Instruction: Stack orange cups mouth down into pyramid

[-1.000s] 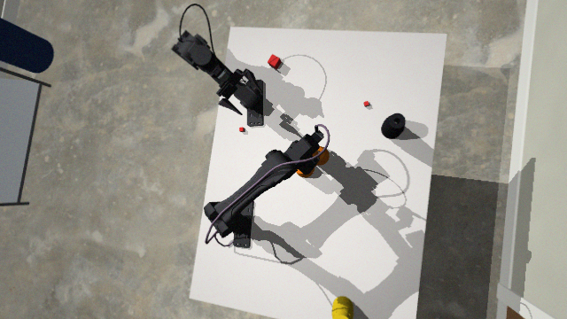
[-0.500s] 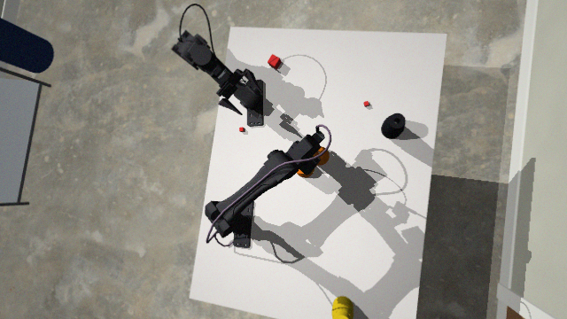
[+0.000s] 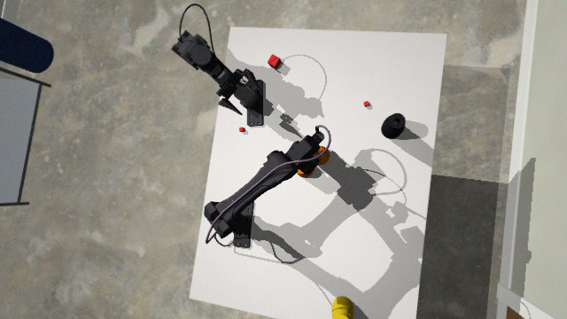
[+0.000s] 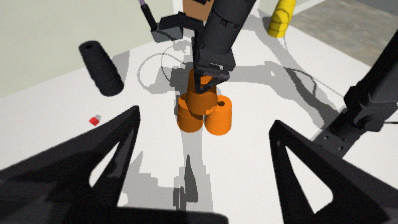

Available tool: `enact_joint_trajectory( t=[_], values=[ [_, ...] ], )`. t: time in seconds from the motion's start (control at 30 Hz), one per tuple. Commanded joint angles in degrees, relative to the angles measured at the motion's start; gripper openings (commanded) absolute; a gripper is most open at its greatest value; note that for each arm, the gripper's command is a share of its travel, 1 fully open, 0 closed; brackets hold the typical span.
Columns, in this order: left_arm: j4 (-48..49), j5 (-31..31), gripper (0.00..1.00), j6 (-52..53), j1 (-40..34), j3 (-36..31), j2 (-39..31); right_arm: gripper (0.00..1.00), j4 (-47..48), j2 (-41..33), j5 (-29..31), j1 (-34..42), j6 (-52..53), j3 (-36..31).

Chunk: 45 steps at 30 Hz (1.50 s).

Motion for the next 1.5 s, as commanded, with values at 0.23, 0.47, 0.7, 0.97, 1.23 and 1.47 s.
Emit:
enact_joint_trajectory(
  t=[0.23, 0.47, 0.7, 0.97, 1.23, 1.47],
  values=[
    [0.66, -0.13, 1.0, -0.07, -0.15, 1.59, 0.19, 0.23, 1.81, -1.88, -0.22, -0.18, -0.46, -1.48],
    [0.66, -0.13, 1.0, -0.07, -0.15, 1.59, 0.19, 1.0, 1.11, -1.37, -0.07, -0.06, -0.14, -0.88],
    [0.66, -0.13, 1.0, -0.07, -0.15, 1.59, 0.19, 1.0, -2.41, -2.48, -0.36, -0.52, -0.65, 2.05],
    [0.66, -0.13, 1.0, -0.07, -0.15, 1.59, 0.19, 1.0, -11.65, -3.55, -0.66, -0.92, -1.02, 10.4],
    [7.39, -0.91, 1.0, -1.27, 1.9, 1.5, 1.9, 1.0, -7.6, -4.16, 1.24, -0.56, 0.86, 9.57],
    [28.57, -6.8, 1.0, -4.17, 11.99, -0.34, 12.44, 1.0, 0.5, -12.08, 3.92, 0.56, 3.65, -1.23]
  ],
)
